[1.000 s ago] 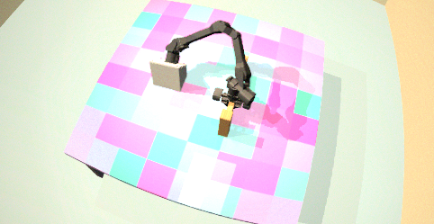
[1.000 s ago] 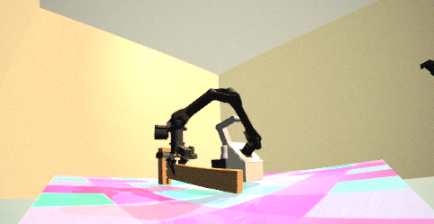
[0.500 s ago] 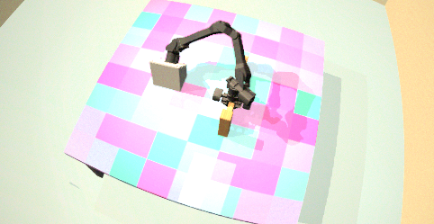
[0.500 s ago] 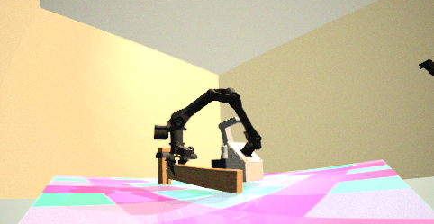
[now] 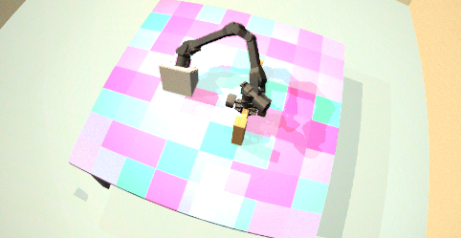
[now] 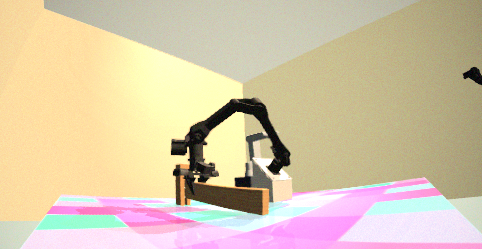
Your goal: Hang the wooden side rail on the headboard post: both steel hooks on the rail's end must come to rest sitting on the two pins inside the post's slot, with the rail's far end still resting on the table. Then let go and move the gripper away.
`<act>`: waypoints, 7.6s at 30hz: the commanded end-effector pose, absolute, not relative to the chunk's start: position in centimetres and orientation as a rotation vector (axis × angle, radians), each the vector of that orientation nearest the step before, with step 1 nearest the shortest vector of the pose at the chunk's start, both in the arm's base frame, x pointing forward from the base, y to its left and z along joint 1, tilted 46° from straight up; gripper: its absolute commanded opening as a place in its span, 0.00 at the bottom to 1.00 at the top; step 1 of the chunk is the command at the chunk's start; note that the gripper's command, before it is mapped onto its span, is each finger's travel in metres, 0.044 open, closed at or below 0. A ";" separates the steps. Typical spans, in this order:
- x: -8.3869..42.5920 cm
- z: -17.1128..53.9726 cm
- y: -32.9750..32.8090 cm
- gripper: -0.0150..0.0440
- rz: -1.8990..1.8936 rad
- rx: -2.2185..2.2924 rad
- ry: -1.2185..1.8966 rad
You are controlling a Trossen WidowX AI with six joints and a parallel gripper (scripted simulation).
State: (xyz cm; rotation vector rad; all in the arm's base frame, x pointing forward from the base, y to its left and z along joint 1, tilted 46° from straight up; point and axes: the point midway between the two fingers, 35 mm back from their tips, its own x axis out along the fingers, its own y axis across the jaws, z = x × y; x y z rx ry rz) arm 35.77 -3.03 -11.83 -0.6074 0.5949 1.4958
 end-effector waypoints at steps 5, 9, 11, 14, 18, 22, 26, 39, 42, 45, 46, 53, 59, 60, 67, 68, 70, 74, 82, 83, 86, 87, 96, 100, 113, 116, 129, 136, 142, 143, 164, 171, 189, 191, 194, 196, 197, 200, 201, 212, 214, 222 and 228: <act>35.9 -11.9 -3.5 0.25 1.487 -0.612 0.594; 36.0 -11.9 -3.5 0.25 1.487 -0.612 0.594; 36.0 -11.9 -3.6 0.25 1.487 -0.612 0.594; 36.0 -11.9 -3.6 0.25 1.487 -0.612 0.594; 35.9 -11.9 -3.7 0.25 1.487 -0.612 0.594; 35.9 -12.0 -3.7 0.25 1.487 -0.612 0.594; 35.9 -12.0 -3.7 0.25 1.487 -0.612 0.594; 36.0 -12.1 -3.8 0.25 1.487 -0.612 0.594; 36.0 -12.1 -3.8 0.25 1.487 -0.612 0.594; 35.9 -12.1 -3.9 0.25 1.487 -0.612 0.594; 35.9 -12.1 -3.9 0.25 1.487 -0.612 0.594; 35.8 -12.2 -3.9 0.25 1.487 -0.612 0.594; 35.9 -12.3 -3.9 0.25 1.487 -0.612 0.594; 35.9 -12.3 -3.9 0.25 1.487 -0.612 0.594; 36.0 -12.3 -4.0 0.25 1.487 -0.612 0.594; 36.0 -12.3 -4.0 0.25 1.487 -0.612 0.594; 36.0 -12.3 -4.0 0.25 1.487 -0.612 0.594; 35.9 -12.3 -4.1 0.25 1.487 -0.612 0.594; 35.9 -12.4 -4.1 0.25 1.487 -0.612 0.595; 35.8 -12.4 -4.1 0.25 1.487 -0.612 0.595; 35.9 -12.5 -4.1 0.25 1.487 -0.612 0.595; 35.9 -12.5 -4.1 0.25 1.487 -0.612 0.595; 36.0 -12.5 -4.2 0.25 1.487 -0.612 0.594; 36.0 -12.5 -4.2 0.25 1.487 -0.612 0.595; 35.8 -12.6 -4.3 0.25 1.487 -0.612 0.595; 35.9 -12.7 -4.3 0.25 1.487 -0.612 0.595; 36.0 -12.8 -4.4 0.25 1.487 -0.613 0.595; 35.9 -12.8 -4.6 0.25 1.487 -0.613 0.595; 35.8 -12.9 -4.6 0.25 1.487 -0.613 0.595; 35.9 -12.9 -4.6 0.25 1.487 -0.613 0.595; 35.9 -13.1 -4.4 0.25 1.487 -0.613 0.595; 35.9 -13.2 -4.3 0.25 1.487 -0.613 0.595; 35.9 -13.4 -4.1 0.25 1.487 -0.612 0.594; 35.9 -13.4 -4.1 0.25 1.487 -0.612 0.594; 35.9 -13.5 -4.0 0.25 1.487 -0.612 0.594; 35.9 -13.5 -4.0 0.25 1.487 -0.612 0.594; 35.9 -13.5 -4.0 0.25 1.487 -0.612 0.594; 35.9 -13.5 -4.0 0.25 1.487 -0.612 0.594; 35.9 -13.5 -4.0 0.25 1.487 -0.612 0.594; 35.9 -13.7 -3.8 0.25 1.487 -0.612 0.594; 35.9 -13.7 -3.8 0.25 1.487 -0.612 0.594; 35.9 -13.8 -3.7 0.25 1.487 -0.612 0.594; 35.9 -13.9 -3.6 0.25 1.487 -0.612 0.594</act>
